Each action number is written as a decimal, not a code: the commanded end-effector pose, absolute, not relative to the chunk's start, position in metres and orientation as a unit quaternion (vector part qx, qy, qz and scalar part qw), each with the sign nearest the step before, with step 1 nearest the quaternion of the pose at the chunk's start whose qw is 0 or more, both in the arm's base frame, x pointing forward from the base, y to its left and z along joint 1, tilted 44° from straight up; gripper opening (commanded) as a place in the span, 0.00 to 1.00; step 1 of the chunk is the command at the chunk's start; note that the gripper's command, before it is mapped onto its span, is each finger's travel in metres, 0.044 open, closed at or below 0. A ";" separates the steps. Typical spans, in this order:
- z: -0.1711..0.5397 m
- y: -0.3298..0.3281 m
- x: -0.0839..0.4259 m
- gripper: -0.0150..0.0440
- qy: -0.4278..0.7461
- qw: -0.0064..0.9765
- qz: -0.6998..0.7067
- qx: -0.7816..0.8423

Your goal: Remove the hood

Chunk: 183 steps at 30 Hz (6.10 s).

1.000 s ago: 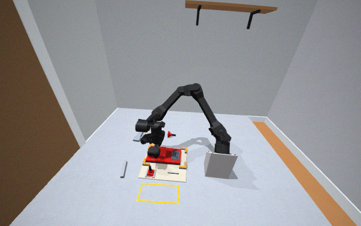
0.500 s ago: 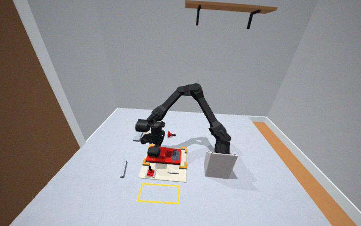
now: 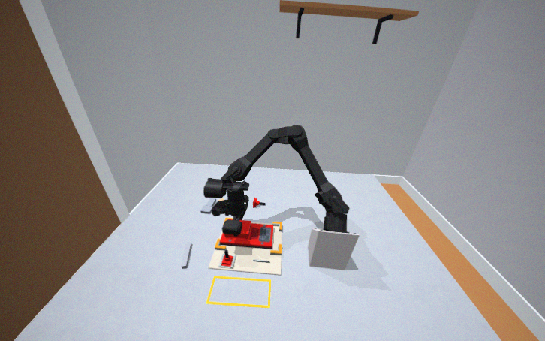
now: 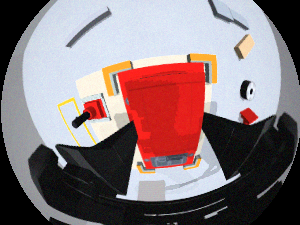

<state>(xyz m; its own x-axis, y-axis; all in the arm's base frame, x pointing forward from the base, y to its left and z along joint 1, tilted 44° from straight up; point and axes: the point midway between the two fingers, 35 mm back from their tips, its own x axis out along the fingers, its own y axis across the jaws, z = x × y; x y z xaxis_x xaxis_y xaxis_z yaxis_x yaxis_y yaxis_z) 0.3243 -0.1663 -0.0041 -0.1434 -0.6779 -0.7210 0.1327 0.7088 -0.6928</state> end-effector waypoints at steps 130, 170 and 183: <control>-0.143 0.006 0.306 0.25 0.683 0.627 -0.322 -0.194; -0.163 -0.014 0.300 0.25 0.682 0.626 -0.323 -0.195; -0.168 -0.018 0.299 0.25 0.682 0.626 -0.323 -0.195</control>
